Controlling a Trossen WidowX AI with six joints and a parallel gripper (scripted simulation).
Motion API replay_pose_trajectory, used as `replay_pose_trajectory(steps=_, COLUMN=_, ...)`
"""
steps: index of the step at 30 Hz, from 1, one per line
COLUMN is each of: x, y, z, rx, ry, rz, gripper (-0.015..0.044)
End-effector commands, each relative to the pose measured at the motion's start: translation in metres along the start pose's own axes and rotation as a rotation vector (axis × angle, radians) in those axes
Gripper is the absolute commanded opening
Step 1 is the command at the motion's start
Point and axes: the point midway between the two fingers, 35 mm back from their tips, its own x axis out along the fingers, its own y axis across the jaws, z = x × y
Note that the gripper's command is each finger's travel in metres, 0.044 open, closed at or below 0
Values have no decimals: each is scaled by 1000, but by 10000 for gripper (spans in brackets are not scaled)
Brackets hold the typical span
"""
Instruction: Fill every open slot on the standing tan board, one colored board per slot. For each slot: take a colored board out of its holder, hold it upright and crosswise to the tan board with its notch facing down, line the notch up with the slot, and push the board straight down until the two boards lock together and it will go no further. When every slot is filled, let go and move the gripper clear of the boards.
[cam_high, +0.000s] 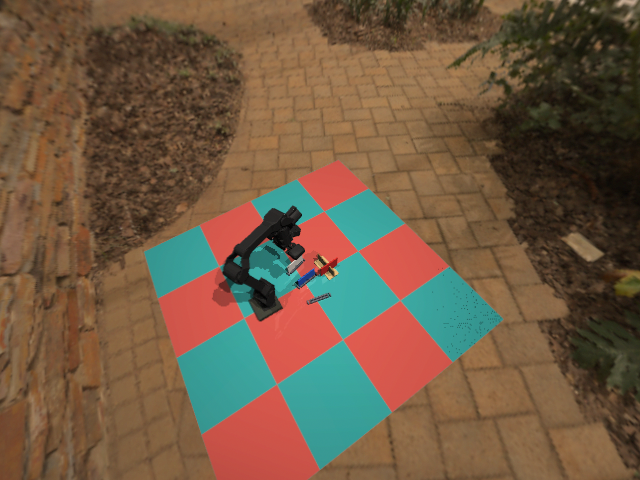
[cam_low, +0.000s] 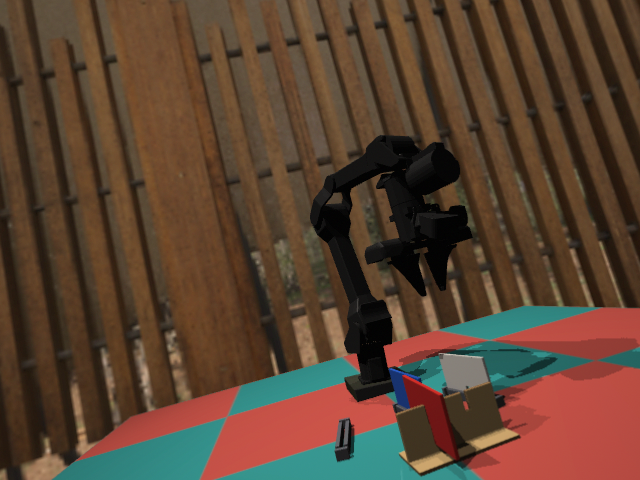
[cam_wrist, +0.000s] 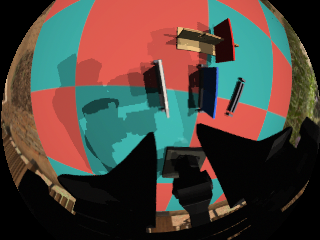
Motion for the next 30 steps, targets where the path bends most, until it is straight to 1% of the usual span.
replay_pose_trajectory(steps=1, x=10, y=1, z=-4, rx=4, ry=13, rz=1, gripper=182)
replay_pose_trajectory(steps=5, x=53, y=-4, z=-6, rx=4, ry=13, rz=1, gripper=182)
replay_pose_trajectory(steps=7, x=67, y=-6, z=-8, rx=4, ry=13, rz=1, gripper=182)
replay_pose_trajectory(steps=10, x=70, y=-6, z=-8, rx=4, ry=13, rz=1, gripper=182)
replay_pose_trajectory(steps=13, x=83, y=-4, z=-7, rx=4, ry=13, rz=1, gripper=182)
replay_pose_trajectory(steps=30, x=103, y=-4, z=-8, rx=4, ry=13, rz=1, gripper=182)
